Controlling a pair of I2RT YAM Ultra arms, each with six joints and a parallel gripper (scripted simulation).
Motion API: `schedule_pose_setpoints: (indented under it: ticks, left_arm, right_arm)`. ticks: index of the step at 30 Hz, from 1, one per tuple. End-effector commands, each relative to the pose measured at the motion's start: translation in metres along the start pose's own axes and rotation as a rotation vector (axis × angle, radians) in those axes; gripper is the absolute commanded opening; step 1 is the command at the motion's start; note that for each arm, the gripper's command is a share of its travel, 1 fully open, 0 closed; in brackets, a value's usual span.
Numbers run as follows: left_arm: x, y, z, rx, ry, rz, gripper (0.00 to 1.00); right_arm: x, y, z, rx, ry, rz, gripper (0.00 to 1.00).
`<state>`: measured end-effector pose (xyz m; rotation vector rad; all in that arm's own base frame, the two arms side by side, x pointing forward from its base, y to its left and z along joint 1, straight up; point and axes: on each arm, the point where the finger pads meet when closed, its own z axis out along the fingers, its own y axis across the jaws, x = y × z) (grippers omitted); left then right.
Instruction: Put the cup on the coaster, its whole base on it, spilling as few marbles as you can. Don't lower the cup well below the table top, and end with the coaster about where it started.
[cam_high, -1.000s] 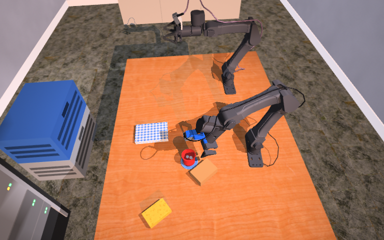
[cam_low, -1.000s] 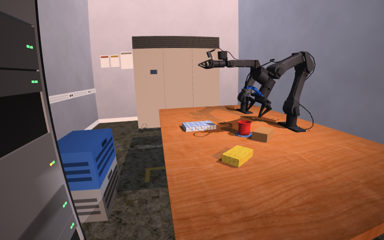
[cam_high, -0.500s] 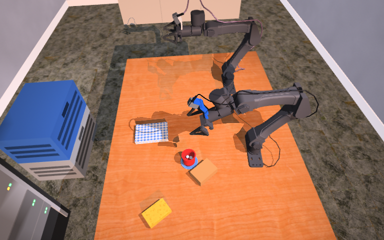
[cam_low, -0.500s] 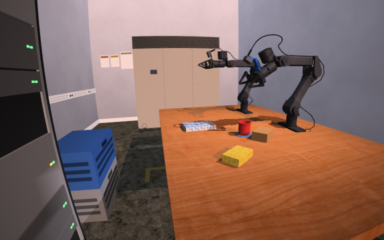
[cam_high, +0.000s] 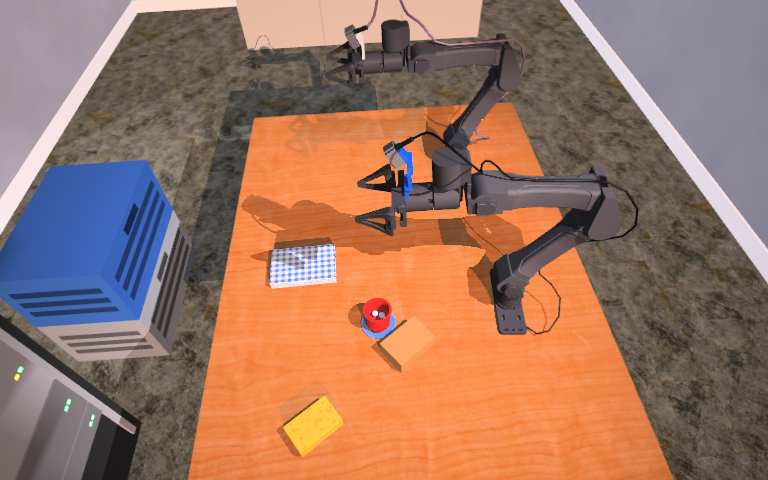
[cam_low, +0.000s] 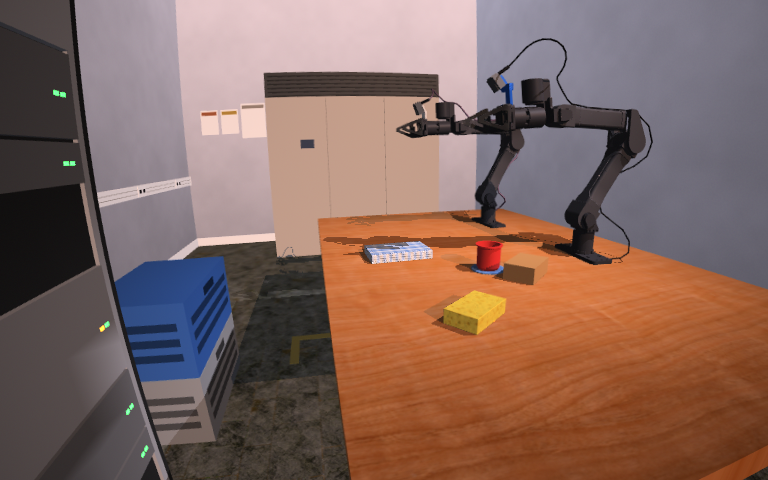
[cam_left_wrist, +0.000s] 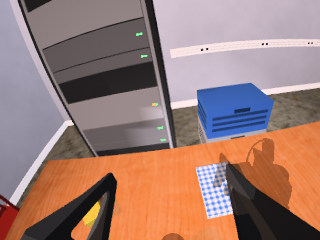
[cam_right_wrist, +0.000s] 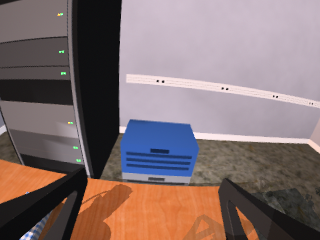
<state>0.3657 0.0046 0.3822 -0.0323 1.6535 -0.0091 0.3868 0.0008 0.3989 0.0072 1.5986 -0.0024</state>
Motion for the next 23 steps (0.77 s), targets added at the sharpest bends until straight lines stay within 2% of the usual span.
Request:
schedule_pose_setpoints:
  ticks: [1, 23]
  left_arm:
    - [-0.0373, -0.0081, 0.012, 0.028, -0.118, 0.036, 1.0]
    - [-0.033, -0.0069, 0.0142, 0.021, -0.097, 0.026, 1.0]
  right_arm:
    - [-0.0104, -0.0022, -0.0084, 0.0, -0.038, -0.003, 1.0]
    - [-0.0104, -0.0022, -0.0084, 0.0, -0.038, -0.003, 1.0]
